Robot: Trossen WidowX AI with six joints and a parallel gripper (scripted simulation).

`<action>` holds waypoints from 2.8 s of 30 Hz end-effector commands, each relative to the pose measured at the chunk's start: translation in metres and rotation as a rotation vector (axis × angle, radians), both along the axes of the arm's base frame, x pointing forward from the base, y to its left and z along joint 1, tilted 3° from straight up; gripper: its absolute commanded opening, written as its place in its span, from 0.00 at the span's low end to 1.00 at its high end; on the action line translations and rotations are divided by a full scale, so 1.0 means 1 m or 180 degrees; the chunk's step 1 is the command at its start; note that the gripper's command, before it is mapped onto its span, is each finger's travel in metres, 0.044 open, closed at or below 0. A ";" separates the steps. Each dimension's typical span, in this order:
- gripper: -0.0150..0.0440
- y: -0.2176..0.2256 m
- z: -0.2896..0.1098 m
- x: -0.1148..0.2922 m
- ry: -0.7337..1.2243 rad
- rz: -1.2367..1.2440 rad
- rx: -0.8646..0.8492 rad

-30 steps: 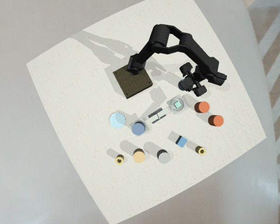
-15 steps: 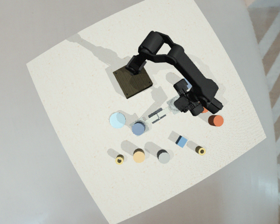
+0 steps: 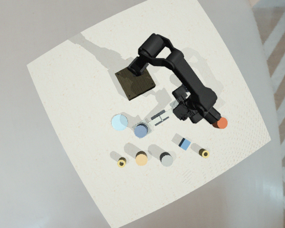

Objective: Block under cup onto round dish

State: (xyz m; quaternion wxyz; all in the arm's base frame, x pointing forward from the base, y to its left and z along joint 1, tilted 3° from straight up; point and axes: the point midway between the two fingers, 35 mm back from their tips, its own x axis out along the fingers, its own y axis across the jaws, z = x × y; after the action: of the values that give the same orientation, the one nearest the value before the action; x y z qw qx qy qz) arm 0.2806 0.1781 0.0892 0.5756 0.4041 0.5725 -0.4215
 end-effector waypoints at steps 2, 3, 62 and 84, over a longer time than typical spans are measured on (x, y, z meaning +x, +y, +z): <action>0.69 -0.001 -0.008 0.001 -0.0006 0.0018 -0.0004; 0.69 -0.001 -0.009 0.001 -0.0006 0.0018 -0.0004; 0.25 -0.001 0.056 0.002 -0.0006 0.0018 -0.0003; 0.25 -0.093 0.035 0.045 -0.0060 0.0001 0.0027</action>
State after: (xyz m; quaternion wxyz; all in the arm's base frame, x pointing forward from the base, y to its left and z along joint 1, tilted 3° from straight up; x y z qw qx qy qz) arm 0.3205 0.0996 0.1272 0.5772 0.4098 0.5700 -0.4172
